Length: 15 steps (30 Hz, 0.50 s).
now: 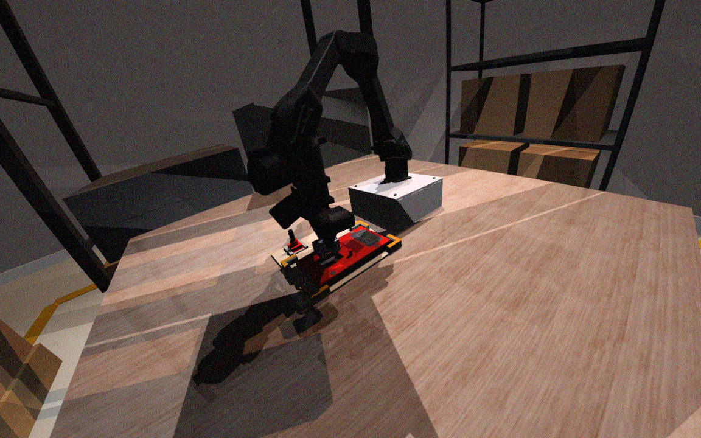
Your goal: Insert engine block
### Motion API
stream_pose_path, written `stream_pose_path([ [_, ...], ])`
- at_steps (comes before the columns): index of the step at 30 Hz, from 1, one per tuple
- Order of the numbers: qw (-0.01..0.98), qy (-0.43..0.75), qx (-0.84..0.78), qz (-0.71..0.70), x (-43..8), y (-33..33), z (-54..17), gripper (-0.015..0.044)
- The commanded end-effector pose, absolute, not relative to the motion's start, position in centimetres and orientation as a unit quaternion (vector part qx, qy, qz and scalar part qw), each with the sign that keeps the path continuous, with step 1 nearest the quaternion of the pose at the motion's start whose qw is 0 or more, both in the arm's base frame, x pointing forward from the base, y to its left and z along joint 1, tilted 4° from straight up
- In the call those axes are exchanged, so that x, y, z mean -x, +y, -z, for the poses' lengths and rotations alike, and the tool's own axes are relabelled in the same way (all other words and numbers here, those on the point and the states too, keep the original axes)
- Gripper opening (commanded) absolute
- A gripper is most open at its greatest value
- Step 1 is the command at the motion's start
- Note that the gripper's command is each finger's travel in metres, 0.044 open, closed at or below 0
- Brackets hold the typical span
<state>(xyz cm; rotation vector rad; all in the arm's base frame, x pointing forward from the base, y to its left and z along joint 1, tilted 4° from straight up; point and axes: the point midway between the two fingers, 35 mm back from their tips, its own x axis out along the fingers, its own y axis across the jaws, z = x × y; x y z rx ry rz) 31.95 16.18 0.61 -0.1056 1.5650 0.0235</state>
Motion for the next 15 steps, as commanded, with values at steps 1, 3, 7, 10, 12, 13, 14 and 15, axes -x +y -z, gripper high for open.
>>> stream_pose_path([
  [1, 0.707, 0.704, 0.067, -0.032, -31.97, 16.23, -0.63, 0.0158],
  [3, 0.704, 0.702, 0.089, -0.054, -31.98, 16.23, -0.64, 0.0158],
  [7, 0.700, 0.700, 0.118, -0.083, -31.98, 16.23, -0.63, 0.0158],
  [10, 0.697, 0.697, 0.134, -0.099, -31.98, 16.22, -0.52, 0.0158],
  [12, 0.695, 0.696, 0.142, -0.107, -31.98, 16.21, -0.47, 0.0158],
  [13, 0.695, 0.696, 0.142, -0.107, -31.98, 16.21, -0.47, 0.0158],
  [14, 0.696, 0.697, 0.140, -0.105, -31.98, 16.21, -0.47, 0.0158],
  [15, 0.696, 0.697, 0.137, -0.102, -31.98, 16.21, -0.46, 0.0158],
])
